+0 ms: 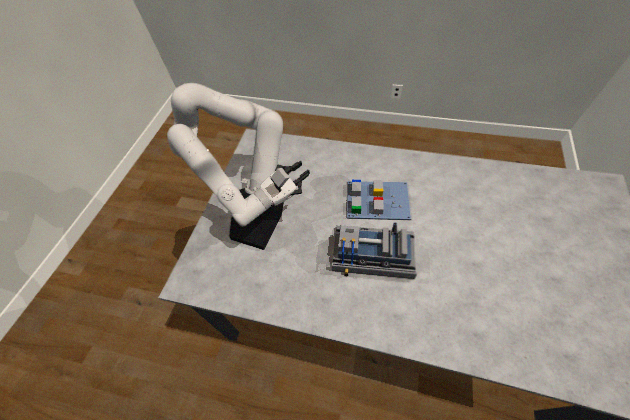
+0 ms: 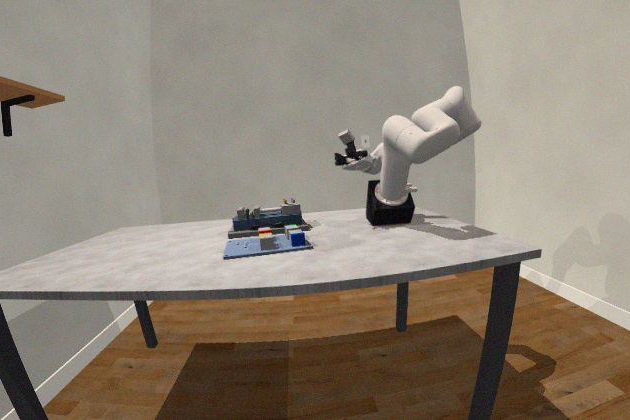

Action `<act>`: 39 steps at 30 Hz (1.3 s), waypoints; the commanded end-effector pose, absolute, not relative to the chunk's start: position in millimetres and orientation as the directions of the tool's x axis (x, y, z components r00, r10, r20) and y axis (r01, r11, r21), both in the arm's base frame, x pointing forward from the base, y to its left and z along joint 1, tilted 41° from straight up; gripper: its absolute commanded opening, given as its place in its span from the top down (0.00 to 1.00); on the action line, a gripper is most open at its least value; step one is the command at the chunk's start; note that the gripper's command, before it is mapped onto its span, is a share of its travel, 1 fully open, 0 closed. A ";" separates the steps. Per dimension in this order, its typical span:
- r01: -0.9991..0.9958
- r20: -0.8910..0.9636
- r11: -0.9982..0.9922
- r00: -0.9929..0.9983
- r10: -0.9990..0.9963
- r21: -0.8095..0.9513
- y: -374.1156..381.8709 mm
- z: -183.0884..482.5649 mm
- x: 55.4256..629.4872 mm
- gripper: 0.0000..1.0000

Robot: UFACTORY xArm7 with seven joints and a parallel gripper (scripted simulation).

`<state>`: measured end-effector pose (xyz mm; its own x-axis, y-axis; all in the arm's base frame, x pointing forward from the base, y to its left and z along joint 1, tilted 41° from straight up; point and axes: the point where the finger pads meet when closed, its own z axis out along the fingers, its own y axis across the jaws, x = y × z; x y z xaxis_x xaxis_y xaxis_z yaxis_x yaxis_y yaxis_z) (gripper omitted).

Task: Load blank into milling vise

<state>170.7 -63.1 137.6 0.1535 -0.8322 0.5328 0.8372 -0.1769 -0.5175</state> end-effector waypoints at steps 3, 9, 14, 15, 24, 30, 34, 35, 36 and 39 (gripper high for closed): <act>0.837 0.535 -0.178 0.154 -0.831 -0.517 -63.5 137.9 170.7 0.60; 0.837 0.535 -0.178 0.154 -0.831 -0.517 -63.5 137.9 170.7 0.60; 0.837 0.535 -0.178 0.154 -0.831 -0.517 -63.5 137.9 170.7 0.60; 0.837 0.535 -0.178 0.154 -0.831 -0.517 -63.5 137.9 170.7 0.60; 0.837 0.535 -0.178 0.154 -0.831 -0.517 -63.5 137.9 170.7 0.00; 0.837 0.535 -0.178 0.154 -0.831 -0.517 -63.5 137.9 170.7 0.00; 0.842 0.553 -0.182 0.156 -0.818 -0.508 -62.6 139.7 173.8 0.00; 0.846 0.571 -0.187 0.158 -0.806 -0.499 -61.7 141.5 176.9 0.00; 0.851 0.589 -0.191 0.160 -0.792 -0.489 -60.8 143.3 180.0 0.00; 0.864 0.640 -0.203 0.165 -0.750 -0.461 -58.1 148.7 189.3 0.00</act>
